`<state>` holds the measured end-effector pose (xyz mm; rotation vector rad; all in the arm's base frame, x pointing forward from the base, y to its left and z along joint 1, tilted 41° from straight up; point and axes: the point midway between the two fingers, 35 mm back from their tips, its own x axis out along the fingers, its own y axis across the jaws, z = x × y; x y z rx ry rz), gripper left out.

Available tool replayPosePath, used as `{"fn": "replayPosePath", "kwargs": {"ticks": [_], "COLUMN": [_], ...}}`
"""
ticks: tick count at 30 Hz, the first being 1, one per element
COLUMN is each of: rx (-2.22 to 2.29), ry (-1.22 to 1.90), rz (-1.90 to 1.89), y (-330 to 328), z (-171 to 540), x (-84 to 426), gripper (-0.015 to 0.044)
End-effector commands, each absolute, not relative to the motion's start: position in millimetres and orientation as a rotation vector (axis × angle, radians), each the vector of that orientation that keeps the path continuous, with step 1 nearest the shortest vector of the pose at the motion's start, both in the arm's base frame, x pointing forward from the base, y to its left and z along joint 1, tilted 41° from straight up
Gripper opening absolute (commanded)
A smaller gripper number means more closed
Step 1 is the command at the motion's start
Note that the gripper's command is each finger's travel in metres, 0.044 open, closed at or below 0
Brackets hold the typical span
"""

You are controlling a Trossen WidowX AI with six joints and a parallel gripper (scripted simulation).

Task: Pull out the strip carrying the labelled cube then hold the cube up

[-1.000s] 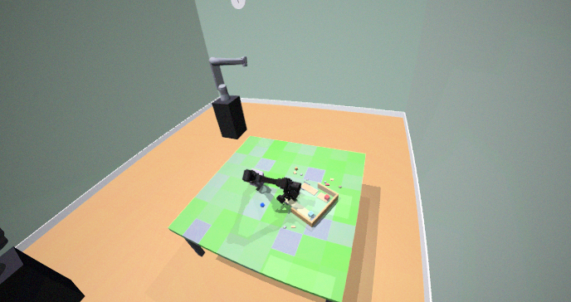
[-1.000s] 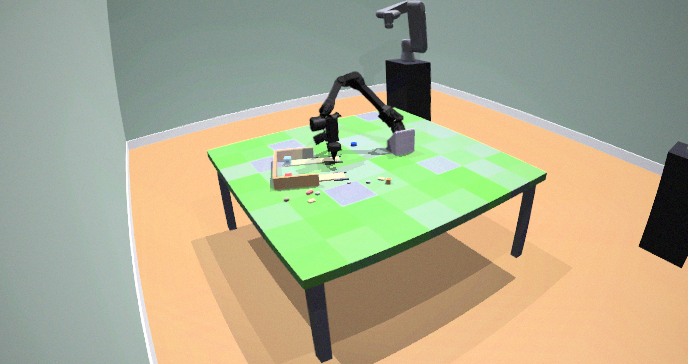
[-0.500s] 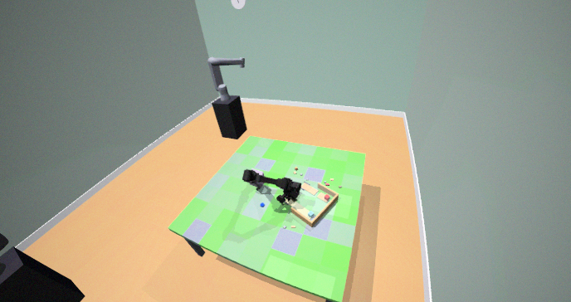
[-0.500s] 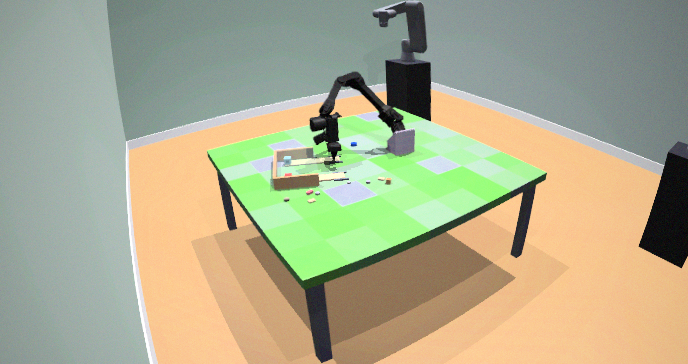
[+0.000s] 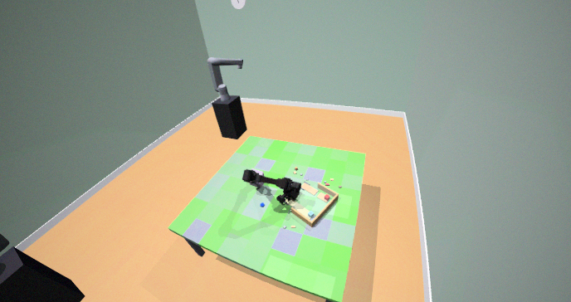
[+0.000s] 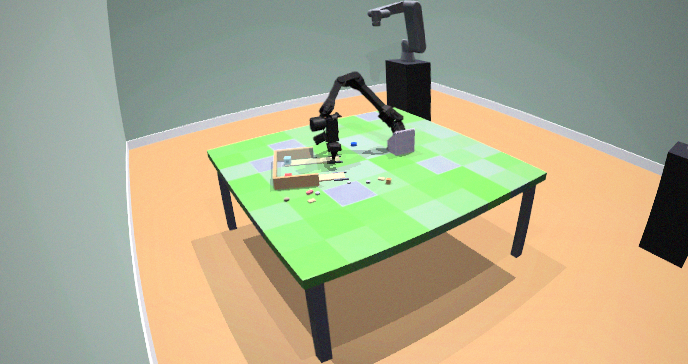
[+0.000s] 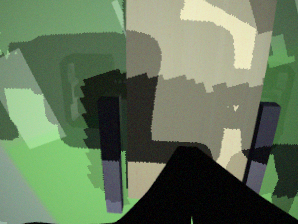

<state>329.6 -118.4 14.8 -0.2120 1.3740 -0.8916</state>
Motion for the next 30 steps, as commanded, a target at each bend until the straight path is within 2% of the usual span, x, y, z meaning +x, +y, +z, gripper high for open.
{"fn": "replayPosePath", "kwargs": {"ticks": [1, 30], "rx": [-0.216, -0.216], "ry": [1.376, 1.375], "rz": [-0.894, -0.894], "y": [-120.6, -122.6], "z": [13.8, 11.6], "x": [329.3, 330.5], "gripper": [0.0, 0.0]}}
